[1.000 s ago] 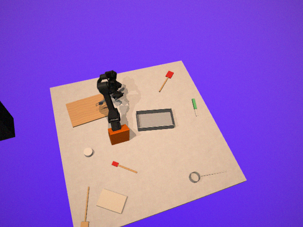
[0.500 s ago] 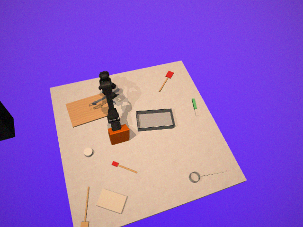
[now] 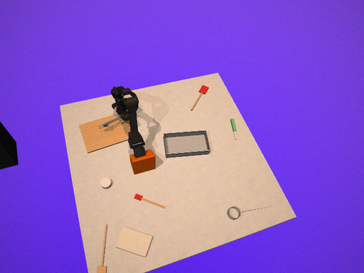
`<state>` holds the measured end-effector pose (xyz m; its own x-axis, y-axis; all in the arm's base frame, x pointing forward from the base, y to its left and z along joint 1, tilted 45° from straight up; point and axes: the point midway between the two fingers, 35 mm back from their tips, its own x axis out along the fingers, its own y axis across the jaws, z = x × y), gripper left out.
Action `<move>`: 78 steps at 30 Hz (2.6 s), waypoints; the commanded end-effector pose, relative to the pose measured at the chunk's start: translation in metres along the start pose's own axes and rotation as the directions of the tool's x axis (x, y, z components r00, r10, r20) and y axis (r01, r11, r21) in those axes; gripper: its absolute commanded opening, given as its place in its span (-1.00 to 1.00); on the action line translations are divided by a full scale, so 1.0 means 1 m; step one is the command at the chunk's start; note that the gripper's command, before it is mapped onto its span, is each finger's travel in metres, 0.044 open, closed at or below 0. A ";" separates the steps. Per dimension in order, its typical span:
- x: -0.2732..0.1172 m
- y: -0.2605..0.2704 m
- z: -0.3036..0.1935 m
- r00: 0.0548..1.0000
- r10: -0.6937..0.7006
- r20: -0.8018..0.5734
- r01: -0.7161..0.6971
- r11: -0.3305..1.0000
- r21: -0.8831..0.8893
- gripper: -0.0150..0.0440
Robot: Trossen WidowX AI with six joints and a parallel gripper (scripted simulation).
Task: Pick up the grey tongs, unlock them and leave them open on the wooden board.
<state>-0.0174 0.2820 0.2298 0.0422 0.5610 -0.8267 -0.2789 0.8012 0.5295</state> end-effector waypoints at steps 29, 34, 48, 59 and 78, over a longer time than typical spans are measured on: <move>-0.036 0.025 -0.097 0.988 0.150 0.035 -0.154 0.970 0.186 -1.00; -0.044 0.026 -0.112 0.983 0.183 0.031 -0.185 0.958 0.219 -1.00; -0.044 0.024 -0.117 0.985 0.172 -0.017 -0.164 0.959 0.230 -1.00; -0.035 0.013 -0.114 0.968 0.092 -0.235 -0.044 0.978 0.201 -1.00; -0.049 0.008 -0.108 0.795 0.139 -0.591 -0.046 0.984 0.169 -1.00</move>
<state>-0.1252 0.2435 0.2469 -0.5203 0.4382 -0.7330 -0.1116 0.8161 0.5671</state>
